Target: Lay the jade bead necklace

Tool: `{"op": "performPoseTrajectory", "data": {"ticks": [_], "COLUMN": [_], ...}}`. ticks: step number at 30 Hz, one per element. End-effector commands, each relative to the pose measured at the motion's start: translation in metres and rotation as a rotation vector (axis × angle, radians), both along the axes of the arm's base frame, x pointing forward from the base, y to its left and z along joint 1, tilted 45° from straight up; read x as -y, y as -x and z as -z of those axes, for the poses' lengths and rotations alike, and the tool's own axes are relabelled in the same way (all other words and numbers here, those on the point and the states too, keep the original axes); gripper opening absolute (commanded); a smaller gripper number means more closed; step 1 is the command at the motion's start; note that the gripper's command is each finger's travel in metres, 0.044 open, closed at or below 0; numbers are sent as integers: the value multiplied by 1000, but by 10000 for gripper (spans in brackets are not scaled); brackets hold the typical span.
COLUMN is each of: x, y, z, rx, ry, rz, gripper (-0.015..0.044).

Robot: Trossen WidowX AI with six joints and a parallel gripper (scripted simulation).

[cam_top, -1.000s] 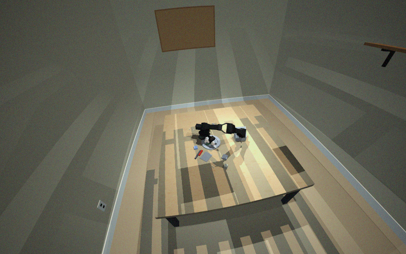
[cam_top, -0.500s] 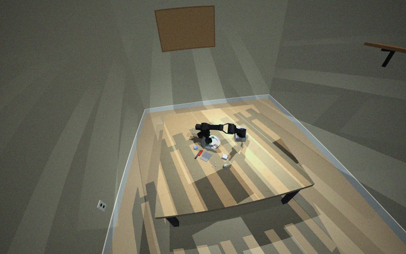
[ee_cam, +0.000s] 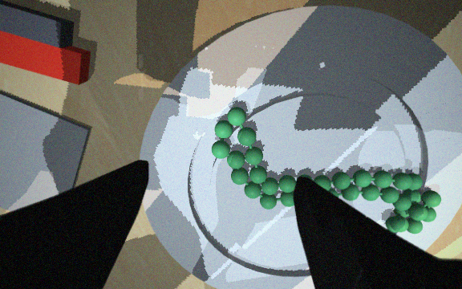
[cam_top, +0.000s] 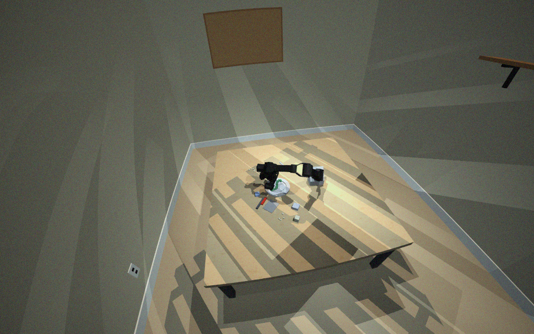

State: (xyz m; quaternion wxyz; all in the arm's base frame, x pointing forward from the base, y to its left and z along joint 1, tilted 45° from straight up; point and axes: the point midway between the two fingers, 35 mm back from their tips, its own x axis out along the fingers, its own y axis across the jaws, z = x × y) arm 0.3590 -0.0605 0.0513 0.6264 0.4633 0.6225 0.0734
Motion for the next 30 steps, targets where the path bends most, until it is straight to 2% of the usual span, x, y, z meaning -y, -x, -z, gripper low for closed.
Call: {"op": "performPoseTrajectory", "data": {"ticks": [1,30], "x": [-10,-27], "y": [-2,-7], "z": [7,24], "rx": [-5,-4], "ry": [-6,-7], "rz": [0,0], "gripper": [310,310]}}
